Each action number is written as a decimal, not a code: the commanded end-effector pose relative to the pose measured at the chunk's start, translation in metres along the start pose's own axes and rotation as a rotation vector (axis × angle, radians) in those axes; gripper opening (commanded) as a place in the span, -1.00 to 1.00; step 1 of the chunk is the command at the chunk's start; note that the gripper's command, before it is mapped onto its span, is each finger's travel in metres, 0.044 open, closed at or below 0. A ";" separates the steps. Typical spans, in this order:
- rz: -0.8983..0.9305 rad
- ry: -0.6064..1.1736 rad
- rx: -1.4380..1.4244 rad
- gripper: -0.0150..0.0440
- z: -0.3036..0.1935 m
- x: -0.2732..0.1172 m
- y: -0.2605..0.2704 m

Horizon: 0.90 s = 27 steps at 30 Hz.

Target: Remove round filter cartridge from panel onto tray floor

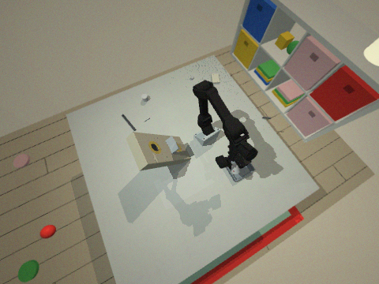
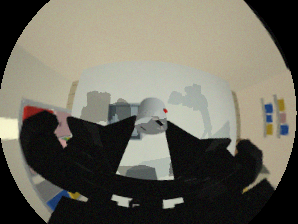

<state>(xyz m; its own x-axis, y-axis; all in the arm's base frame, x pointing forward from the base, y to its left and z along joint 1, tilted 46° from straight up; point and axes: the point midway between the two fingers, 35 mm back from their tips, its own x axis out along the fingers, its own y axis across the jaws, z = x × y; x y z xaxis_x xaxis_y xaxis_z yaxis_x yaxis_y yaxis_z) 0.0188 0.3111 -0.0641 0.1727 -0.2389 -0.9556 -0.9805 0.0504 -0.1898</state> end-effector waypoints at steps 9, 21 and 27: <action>0.134 0.000 -0.234 -0.49 -0.037 0.046 0.066; 0.192 0.004 -0.337 -0.49 -0.062 0.067 0.090; 0.192 0.004 -0.337 -0.49 -0.077 0.098 0.091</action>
<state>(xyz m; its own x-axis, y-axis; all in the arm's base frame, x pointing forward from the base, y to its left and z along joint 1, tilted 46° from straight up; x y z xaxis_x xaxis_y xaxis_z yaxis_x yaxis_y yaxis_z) -0.0618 0.2319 -0.1430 -0.0146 -0.2481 -0.9686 -0.9721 -0.2231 0.0718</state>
